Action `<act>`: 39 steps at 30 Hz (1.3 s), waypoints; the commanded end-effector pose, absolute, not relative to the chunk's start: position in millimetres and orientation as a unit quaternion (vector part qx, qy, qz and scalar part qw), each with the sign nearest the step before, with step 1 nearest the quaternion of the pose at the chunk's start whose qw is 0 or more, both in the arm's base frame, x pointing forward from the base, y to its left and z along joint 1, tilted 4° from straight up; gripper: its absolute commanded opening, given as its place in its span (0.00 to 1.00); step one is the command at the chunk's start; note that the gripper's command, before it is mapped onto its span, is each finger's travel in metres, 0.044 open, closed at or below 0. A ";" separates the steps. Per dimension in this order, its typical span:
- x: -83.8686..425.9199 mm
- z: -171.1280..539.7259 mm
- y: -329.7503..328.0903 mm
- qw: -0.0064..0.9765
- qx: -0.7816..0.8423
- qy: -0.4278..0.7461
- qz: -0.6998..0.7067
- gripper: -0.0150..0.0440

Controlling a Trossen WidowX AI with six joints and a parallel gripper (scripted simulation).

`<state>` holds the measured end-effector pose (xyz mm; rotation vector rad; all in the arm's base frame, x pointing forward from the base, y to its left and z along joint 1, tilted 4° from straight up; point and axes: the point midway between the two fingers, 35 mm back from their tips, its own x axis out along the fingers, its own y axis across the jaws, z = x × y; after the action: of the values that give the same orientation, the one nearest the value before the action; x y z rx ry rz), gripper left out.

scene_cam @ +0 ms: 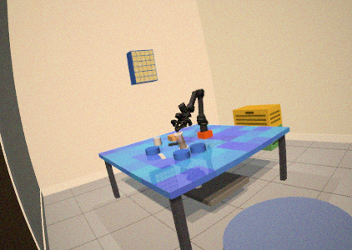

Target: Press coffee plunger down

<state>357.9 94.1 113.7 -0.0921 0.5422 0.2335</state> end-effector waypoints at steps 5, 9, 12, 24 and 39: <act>358.0 113.7 94.2 0.956 -0.045 0.267 0.115 0.46; 358.0 113.7 94.2 0.956 -0.045 0.267 0.115 0.46; 358.0 113.7 94.2 0.956 -0.045 0.267 0.115 0.55; 358.0 113.7 94.2 0.956 -0.045 0.267 0.115 1.00; 323.2 192.3 89.5 0.953 -0.050 0.277 0.117 1.00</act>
<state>328.8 90.5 184.2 -0.1010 0.5566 0.2395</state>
